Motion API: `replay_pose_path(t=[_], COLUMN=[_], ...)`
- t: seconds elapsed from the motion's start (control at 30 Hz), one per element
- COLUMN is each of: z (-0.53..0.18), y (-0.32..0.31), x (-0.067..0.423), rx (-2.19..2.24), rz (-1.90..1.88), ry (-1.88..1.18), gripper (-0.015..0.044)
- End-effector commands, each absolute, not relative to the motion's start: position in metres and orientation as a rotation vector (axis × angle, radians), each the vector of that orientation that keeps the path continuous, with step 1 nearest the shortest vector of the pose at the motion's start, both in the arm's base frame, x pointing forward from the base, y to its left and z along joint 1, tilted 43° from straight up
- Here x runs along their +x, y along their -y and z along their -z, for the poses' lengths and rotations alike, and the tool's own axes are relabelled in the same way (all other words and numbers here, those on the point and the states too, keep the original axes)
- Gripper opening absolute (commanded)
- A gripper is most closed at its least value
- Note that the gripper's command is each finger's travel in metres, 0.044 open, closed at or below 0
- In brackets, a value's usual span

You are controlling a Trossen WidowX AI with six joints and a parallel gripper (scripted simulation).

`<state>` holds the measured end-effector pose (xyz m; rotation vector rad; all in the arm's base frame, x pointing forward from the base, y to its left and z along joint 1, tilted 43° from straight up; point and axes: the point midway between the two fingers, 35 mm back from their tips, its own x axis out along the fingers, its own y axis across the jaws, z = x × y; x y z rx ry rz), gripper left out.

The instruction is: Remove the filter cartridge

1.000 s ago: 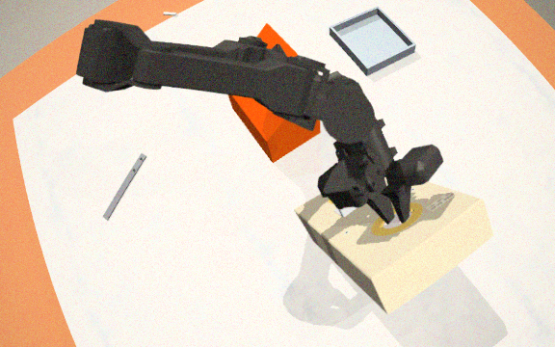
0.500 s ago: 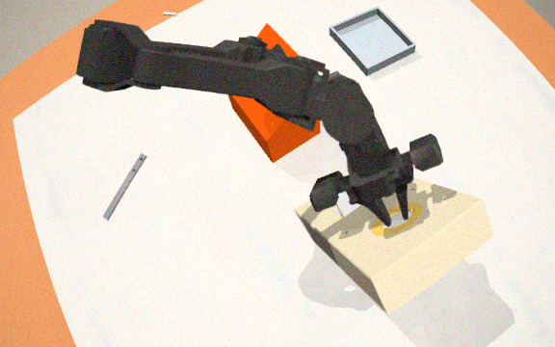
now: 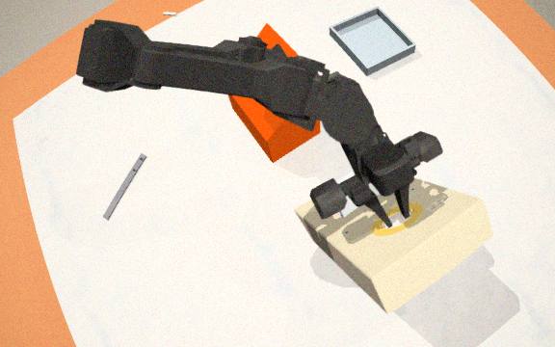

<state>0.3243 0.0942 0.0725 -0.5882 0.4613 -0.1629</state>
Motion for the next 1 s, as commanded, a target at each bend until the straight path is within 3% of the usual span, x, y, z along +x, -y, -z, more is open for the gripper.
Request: replay_pose_path(t=[0.0, 0.5, 0.97], z=[-0.073, -0.098, -0.08], y=[-0.097, -0.115, -0.099], x=[0.322, 0.263, 0.254], rx=[-0.616, -0.547, -0.544], rz=[0.15, 0.166, 0.166], ry=[-0.474, -0.469, -0.467], gripper=[0.0, 0.0, 0.0])
